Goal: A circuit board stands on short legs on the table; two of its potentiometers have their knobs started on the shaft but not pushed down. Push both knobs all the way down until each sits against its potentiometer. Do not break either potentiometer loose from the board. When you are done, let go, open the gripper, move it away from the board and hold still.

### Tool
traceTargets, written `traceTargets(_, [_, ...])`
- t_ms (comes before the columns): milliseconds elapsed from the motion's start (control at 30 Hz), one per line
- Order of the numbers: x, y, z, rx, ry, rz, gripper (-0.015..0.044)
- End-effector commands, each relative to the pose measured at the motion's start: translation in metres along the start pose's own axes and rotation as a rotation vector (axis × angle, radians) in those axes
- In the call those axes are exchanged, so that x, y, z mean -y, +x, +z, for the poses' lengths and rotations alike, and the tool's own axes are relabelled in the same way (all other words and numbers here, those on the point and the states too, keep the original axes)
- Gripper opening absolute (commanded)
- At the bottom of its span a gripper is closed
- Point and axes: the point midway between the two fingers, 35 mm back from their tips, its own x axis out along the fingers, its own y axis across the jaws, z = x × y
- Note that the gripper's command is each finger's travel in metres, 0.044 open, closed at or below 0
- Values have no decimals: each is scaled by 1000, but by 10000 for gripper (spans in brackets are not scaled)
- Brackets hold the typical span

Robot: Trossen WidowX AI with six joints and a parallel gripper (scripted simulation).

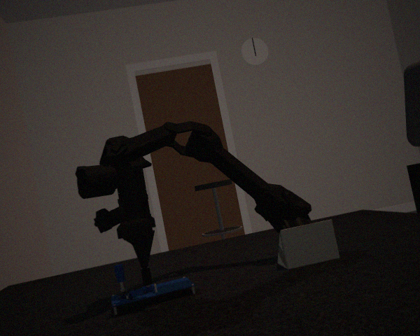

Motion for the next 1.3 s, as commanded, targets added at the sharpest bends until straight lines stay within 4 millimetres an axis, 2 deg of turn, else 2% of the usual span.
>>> traceTargets(0, [2,10,1,-14,10,-5,0])
traceTargets(533, [2,9,1,-14,10,-5,0])
traceTargets(1167, [2,-19,2,-14,9,-4,0])
traceTargets(1200, [3,-13,1,-20,4,-9,26])
traceTargets(1267, [3,-13,1,-20,4,-9,79])
